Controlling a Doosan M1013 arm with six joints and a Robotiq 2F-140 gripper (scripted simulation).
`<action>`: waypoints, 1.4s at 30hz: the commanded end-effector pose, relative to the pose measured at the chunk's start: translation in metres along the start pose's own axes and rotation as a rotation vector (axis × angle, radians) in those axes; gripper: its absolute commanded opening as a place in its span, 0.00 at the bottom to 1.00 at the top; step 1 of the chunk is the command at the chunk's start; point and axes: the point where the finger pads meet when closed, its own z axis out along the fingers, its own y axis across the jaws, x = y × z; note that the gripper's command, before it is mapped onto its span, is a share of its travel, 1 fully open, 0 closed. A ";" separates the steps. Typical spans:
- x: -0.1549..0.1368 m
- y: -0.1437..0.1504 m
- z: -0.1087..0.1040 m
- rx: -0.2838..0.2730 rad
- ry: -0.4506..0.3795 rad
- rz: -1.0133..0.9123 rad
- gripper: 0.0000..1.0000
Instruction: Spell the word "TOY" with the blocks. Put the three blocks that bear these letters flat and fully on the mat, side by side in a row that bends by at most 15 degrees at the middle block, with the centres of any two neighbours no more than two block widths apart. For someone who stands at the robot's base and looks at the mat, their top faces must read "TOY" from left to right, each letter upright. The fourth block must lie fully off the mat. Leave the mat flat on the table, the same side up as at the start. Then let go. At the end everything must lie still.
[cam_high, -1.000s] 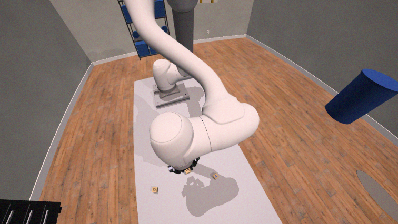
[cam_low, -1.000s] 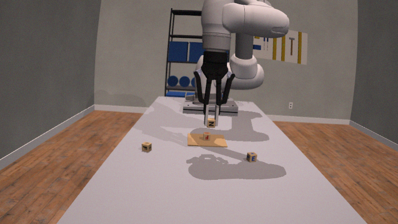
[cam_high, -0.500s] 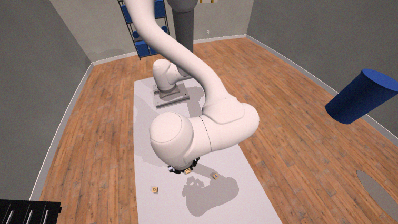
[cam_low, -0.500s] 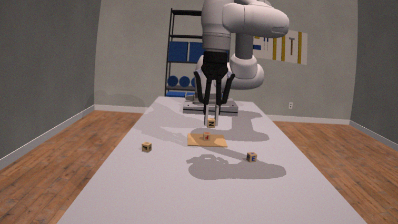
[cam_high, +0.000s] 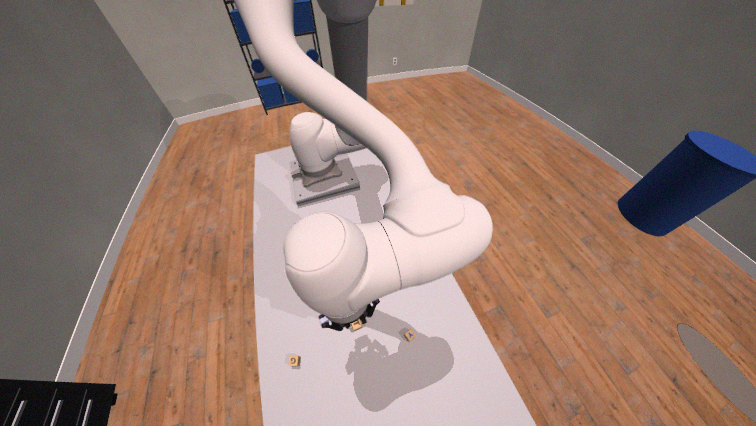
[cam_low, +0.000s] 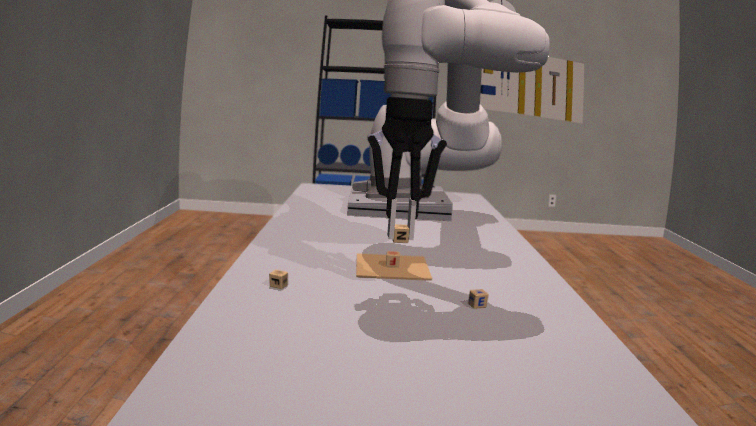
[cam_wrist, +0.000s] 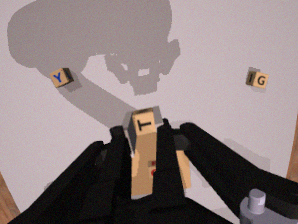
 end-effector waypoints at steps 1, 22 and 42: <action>0.002 -0.002 -0.006 0.002 0.005 -0.001 0.13; -0.034 -0.017 -0.009 0.004 0.005 0.494 0.13; -0.072 -0.032 -0.010 0.005 0.004 1.008 0.13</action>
